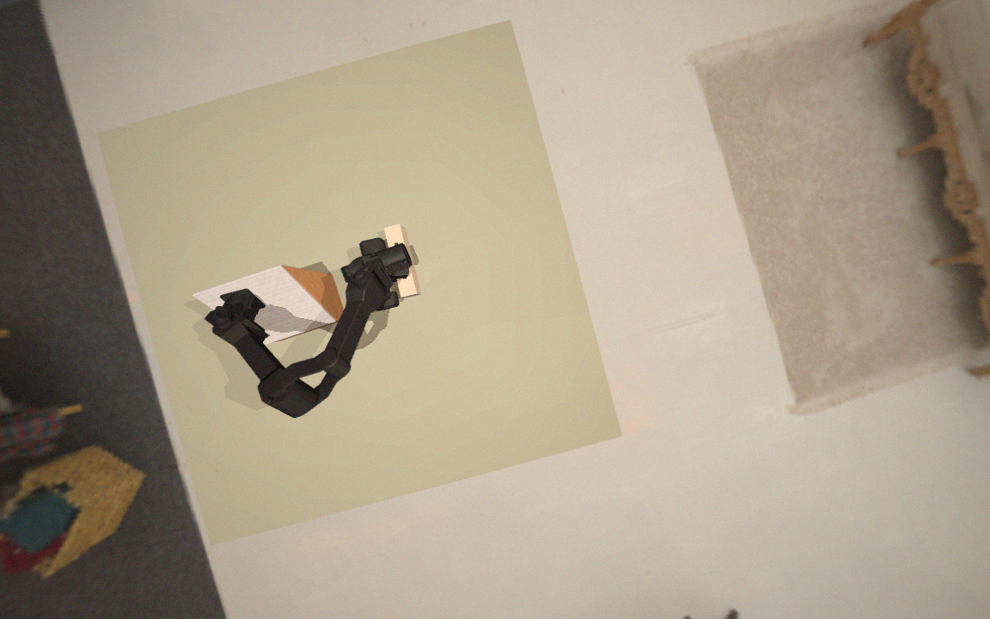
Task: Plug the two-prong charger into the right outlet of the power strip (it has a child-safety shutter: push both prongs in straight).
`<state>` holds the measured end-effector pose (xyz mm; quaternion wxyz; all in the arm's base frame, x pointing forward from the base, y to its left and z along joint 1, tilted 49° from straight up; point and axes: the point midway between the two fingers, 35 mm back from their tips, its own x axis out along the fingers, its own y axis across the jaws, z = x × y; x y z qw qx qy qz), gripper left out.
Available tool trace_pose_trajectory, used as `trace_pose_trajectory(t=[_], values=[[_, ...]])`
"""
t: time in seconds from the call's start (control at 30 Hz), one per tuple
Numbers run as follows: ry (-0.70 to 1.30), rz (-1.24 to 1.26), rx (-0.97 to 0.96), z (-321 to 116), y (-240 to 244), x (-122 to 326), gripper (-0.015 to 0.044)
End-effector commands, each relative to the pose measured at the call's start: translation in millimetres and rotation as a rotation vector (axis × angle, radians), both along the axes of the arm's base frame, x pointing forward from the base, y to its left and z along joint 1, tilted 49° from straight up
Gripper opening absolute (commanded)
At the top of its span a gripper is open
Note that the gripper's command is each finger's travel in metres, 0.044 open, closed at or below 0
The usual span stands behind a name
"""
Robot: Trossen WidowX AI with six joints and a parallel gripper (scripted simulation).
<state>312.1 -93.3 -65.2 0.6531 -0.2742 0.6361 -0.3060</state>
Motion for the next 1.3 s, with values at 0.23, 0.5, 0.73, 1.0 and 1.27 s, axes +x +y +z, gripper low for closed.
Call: trace_pose_trajectory(t=[0.23,0.5,0.73,1.0,1.27], values=[[0.005,0.003,-0.001,-1,0,-10,0.044],[0.006,0.003,-0.001,-2,0,-19,0.044],[0.006,0.003,-0.001,-3,-1,-26,0.044],[0.007,0.003,-0.001,-4,-1,-35,0.044],[0.007,0.003,-0.001,-4,-1,-44,0.044]])
